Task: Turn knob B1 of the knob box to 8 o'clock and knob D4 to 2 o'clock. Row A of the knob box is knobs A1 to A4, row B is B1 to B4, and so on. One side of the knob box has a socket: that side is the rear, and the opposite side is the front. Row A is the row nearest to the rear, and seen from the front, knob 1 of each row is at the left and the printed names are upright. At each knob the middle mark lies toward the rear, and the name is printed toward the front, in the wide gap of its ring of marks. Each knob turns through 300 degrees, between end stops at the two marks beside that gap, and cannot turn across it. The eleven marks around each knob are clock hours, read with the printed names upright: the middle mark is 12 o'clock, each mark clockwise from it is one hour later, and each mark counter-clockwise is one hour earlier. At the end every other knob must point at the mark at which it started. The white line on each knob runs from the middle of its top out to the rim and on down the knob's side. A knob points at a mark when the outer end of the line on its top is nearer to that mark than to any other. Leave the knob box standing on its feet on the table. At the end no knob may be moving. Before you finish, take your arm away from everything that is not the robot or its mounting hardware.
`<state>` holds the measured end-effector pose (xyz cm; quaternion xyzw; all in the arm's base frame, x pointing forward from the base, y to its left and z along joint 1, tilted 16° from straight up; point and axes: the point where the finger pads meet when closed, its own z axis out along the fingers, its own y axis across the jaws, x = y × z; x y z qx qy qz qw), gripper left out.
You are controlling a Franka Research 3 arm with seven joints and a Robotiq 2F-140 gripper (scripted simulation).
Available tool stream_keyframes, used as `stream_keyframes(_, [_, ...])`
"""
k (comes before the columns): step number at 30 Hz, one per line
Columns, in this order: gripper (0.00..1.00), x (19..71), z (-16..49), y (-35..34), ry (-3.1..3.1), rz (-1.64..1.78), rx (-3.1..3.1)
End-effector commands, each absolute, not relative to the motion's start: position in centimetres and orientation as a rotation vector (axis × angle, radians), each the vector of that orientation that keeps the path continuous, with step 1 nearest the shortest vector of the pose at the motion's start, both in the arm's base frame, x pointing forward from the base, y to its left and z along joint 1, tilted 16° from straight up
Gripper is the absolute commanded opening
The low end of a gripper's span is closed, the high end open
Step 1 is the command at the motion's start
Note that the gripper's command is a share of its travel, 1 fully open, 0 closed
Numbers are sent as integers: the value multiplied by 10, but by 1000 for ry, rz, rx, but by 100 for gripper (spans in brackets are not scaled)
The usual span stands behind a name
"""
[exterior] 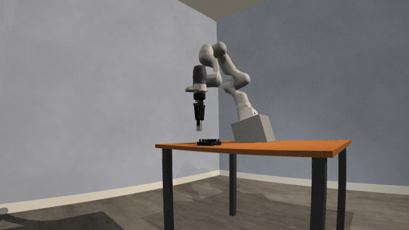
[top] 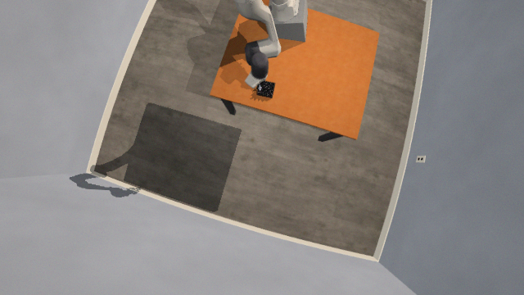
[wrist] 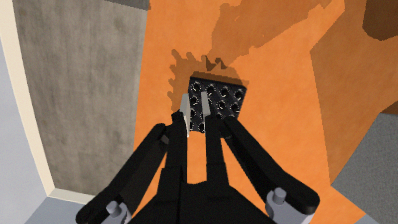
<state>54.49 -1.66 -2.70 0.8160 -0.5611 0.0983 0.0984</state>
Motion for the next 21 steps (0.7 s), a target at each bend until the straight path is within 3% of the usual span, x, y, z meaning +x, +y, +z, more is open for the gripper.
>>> stream_keyframes(1, [12,544,-28,-16,-1677,290,2405])
stream_keyframes(21, [12,544,-30,-17,-1677,290,2405])
